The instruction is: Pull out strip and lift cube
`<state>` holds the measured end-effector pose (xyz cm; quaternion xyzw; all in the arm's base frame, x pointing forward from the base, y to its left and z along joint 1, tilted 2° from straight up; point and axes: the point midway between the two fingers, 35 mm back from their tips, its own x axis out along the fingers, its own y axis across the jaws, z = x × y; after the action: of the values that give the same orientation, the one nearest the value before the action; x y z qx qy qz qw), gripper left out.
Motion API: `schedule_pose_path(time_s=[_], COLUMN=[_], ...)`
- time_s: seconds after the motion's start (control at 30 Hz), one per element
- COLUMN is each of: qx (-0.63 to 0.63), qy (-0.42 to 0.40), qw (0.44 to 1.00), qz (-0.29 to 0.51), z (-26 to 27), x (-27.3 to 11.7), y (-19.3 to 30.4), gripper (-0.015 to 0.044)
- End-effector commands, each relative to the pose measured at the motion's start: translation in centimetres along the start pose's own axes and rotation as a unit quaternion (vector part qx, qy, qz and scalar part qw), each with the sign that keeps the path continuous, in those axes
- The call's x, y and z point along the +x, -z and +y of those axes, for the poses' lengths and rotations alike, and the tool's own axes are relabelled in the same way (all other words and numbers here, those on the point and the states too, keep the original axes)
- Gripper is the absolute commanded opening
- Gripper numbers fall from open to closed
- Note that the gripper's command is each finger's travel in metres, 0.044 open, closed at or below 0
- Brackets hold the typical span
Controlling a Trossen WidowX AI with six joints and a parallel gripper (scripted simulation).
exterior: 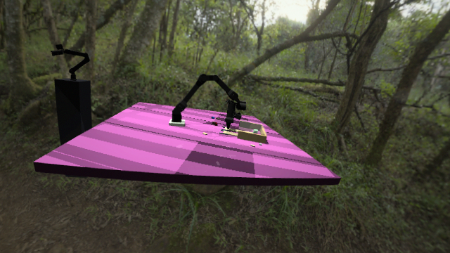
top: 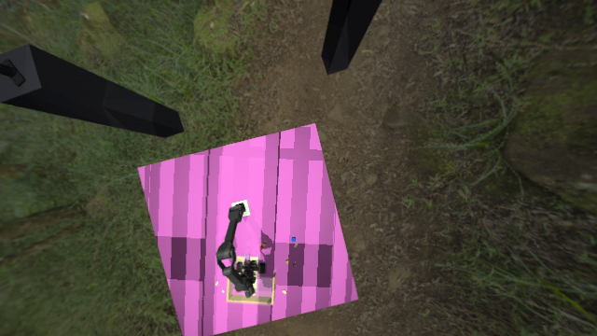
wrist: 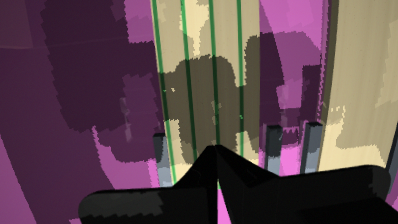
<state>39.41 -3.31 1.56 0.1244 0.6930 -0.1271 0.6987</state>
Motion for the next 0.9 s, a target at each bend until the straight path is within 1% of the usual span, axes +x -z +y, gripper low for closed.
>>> schedule_pose_path(time_s=[0.0,0.87], qx=[0.001,0.001], qy=[0.000,0.000], qw=[1.000,1.000], qz=[0.004,0.006], z=[0.1,0.1], x=[0.4,0.6], y=[0.6,4.5], gripper=[0.0000,0.0000])
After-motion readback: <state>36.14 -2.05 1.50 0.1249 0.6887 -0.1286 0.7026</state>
